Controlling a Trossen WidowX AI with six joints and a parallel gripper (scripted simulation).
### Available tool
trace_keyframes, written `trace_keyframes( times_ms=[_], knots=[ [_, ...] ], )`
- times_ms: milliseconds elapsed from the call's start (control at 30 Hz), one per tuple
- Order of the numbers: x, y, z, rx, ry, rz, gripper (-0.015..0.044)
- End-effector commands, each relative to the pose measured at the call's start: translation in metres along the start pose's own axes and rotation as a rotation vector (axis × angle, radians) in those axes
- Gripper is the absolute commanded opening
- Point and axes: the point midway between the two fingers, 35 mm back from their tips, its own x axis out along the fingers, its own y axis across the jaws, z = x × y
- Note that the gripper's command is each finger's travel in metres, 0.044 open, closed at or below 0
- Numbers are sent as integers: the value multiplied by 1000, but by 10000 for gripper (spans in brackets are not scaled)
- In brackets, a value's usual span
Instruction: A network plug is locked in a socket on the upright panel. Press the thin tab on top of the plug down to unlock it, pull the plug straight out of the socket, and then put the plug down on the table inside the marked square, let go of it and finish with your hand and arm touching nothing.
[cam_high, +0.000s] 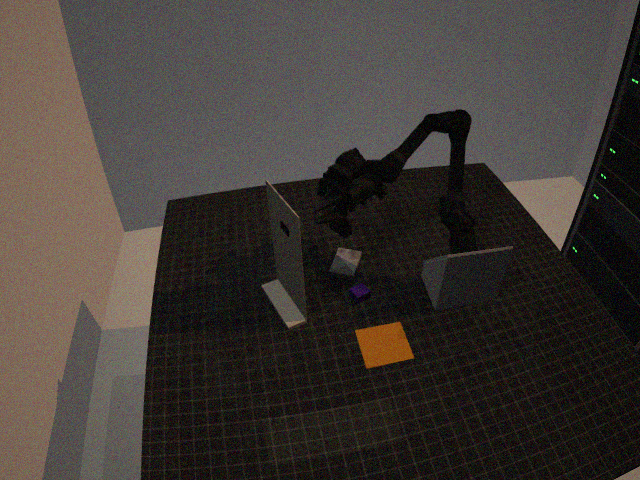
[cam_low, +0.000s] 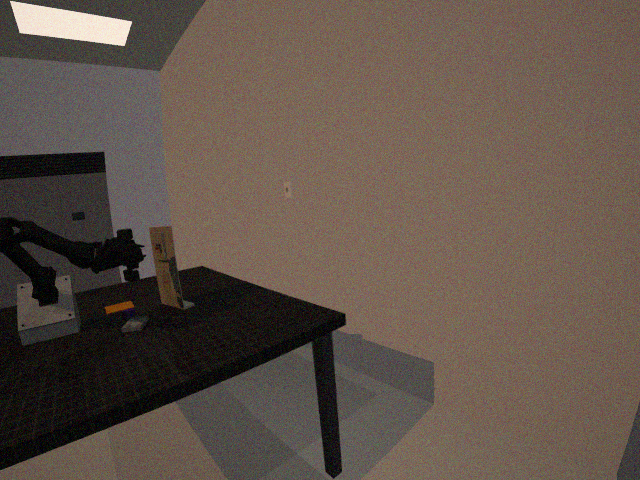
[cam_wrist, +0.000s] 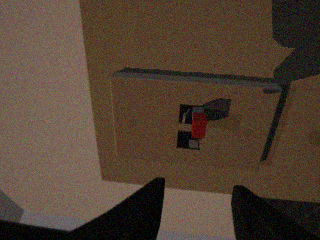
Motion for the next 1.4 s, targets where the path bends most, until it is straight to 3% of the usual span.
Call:
trace_keyframes(
  times_ms=[0, 1367],
  knots=[
    [6, 1, 4, 1, -5, -1, 156],
    [59, 1, 18, 1, -6, 1, 156]
  ],
)
